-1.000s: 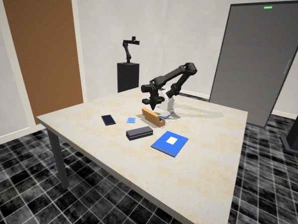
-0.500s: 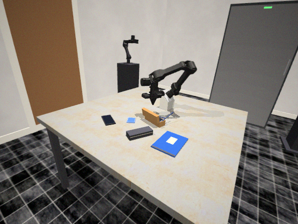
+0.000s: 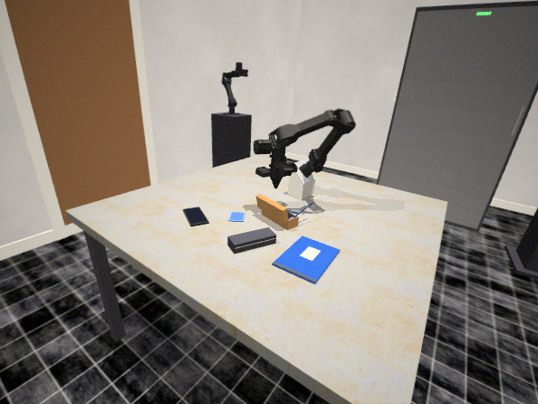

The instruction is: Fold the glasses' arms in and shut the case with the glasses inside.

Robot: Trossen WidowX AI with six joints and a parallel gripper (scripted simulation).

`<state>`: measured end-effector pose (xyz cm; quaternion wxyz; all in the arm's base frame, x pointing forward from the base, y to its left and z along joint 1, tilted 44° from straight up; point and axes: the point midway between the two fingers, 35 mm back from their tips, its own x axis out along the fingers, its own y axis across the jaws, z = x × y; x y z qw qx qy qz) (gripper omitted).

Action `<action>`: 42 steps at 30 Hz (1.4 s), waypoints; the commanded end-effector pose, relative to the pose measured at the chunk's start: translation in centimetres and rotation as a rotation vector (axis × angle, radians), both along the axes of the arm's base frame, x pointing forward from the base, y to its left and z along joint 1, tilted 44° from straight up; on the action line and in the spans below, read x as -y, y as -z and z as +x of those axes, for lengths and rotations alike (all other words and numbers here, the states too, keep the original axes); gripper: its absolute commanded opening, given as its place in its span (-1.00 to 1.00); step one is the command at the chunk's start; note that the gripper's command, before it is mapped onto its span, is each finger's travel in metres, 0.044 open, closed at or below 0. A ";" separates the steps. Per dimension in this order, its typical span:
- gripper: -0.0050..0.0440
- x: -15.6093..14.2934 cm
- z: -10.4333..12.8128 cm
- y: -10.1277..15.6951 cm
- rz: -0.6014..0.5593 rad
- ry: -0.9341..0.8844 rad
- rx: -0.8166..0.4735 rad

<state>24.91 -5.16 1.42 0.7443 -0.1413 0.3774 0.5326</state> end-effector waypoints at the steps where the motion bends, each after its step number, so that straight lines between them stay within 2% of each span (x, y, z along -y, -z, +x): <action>1: -0.80 0.0 0.0 0.0 0.000 0.000 0.000; 19: -0.80 -0.1 0.1 -0.1 0.002 0.016 -0.016; 42: -0.80 -2.2 2.7 -2.8 0.083 0.535 -0.509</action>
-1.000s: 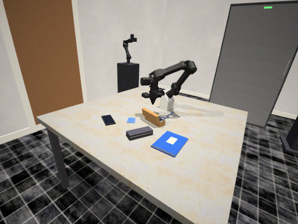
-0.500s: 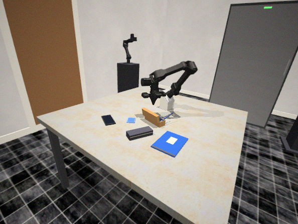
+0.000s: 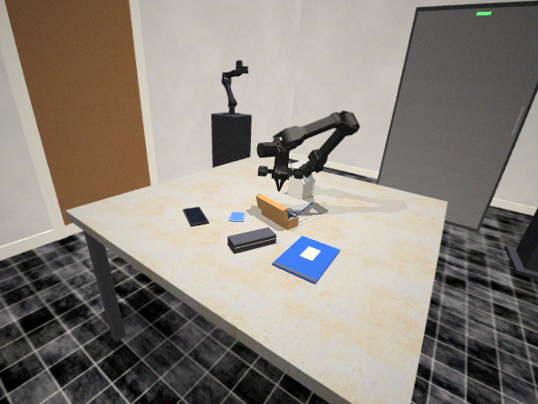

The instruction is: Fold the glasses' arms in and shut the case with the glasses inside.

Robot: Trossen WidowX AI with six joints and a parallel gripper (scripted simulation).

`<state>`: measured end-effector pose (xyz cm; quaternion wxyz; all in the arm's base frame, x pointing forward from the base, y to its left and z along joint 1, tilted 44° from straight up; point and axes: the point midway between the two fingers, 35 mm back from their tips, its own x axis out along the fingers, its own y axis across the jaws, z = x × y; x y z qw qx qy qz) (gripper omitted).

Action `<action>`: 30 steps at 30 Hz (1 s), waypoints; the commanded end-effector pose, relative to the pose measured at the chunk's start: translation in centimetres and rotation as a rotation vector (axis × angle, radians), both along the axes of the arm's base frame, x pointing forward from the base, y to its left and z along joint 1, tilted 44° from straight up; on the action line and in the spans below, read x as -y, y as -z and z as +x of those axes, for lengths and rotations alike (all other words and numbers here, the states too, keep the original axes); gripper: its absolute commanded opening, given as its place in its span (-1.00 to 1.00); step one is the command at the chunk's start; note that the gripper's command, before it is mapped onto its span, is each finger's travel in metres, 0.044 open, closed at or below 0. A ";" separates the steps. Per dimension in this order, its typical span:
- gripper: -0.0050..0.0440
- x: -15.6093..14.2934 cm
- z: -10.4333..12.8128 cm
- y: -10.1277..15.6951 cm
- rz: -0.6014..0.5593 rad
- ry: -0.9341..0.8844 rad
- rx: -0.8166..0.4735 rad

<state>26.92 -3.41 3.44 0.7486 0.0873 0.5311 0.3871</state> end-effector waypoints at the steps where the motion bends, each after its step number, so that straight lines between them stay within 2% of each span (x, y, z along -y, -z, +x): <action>1: -0.80 -0.5 0.7 -0.9 0.015 0.115 -0.098; 30: -0.80 -4.0 3.1 -4.7 0.126 0.752 -0.673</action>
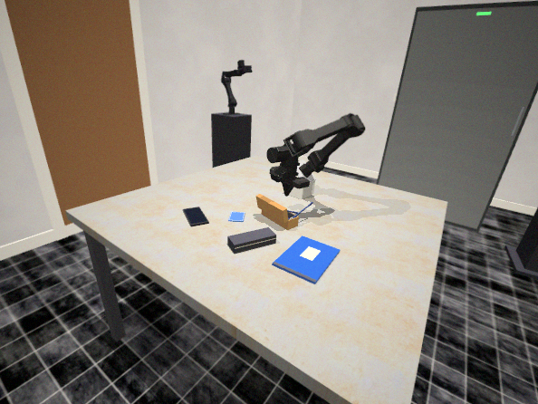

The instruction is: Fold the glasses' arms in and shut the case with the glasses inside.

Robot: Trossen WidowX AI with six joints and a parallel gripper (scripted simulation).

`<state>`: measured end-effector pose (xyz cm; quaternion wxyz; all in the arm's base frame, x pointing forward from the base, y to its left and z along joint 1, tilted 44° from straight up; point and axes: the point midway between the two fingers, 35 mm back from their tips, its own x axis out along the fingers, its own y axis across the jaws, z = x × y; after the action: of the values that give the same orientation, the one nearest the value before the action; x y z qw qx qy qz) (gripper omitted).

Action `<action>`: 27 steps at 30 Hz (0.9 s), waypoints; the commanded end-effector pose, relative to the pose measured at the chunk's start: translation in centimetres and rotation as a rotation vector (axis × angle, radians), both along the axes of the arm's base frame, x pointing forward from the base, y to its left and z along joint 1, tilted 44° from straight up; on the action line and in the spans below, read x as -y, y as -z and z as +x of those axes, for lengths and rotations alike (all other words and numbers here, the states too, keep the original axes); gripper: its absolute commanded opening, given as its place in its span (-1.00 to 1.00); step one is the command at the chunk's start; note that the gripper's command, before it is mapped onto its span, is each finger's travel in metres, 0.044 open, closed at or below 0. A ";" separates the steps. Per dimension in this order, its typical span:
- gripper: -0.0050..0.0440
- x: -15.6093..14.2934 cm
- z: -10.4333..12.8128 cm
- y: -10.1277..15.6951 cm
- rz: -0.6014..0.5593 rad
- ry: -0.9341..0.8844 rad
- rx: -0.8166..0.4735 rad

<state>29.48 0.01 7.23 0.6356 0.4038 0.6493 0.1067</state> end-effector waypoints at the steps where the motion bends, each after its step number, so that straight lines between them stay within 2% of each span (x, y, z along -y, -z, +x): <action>1: -0.80 -0.8 0.6 -1.1 0.018 0.107 -0.084; 10: -0.80 -2.2 1.2 -2.6 0.063 0.338 -0.288; 12: -0.80 -2.2 1.2 -2.6 0.063 0.338 -0.288; 27: -0.80 -4.8 1.8 -5.2 0.145 0.718 -0.632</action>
<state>30.99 4.02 11.38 0.4126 0.6325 0.6334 -0.1686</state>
